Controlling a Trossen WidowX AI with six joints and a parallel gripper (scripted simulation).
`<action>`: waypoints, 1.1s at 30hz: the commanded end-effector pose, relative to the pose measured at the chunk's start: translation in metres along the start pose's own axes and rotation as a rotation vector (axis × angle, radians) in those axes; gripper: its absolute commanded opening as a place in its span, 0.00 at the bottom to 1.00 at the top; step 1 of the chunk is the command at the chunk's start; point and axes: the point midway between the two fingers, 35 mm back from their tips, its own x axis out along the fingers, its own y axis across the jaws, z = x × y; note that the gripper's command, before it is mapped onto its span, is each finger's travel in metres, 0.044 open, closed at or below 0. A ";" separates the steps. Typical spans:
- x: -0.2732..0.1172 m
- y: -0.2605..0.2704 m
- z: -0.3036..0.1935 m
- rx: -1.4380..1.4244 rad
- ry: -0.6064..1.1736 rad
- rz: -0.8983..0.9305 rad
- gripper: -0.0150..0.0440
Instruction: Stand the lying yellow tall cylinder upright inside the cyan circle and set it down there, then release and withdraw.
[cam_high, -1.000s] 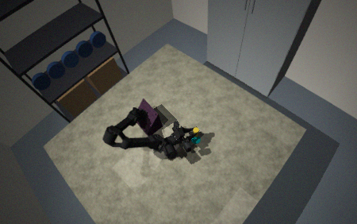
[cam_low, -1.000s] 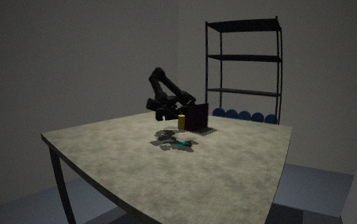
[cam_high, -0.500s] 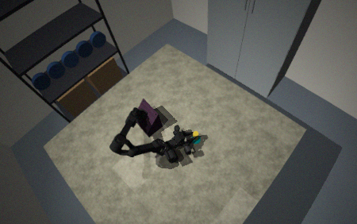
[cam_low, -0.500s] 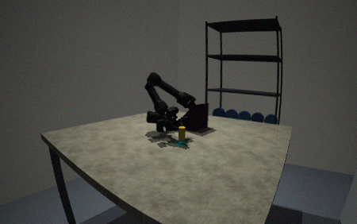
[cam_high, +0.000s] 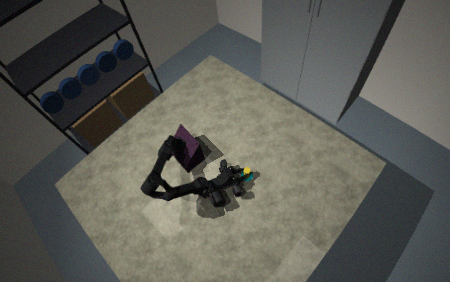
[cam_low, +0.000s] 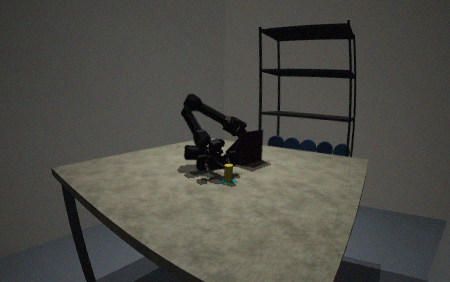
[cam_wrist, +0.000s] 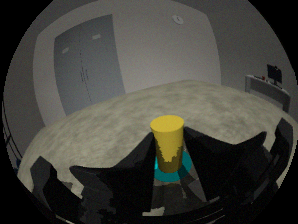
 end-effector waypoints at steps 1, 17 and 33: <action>0.000 0.000 0.000 -0.003 -0.006 0.001 0.52; 0.000 -0.002 0.011 -0.005 -0.005 0.002 0.93; -0.004 0.001 0.089 0.002 0.000 0.010 0.93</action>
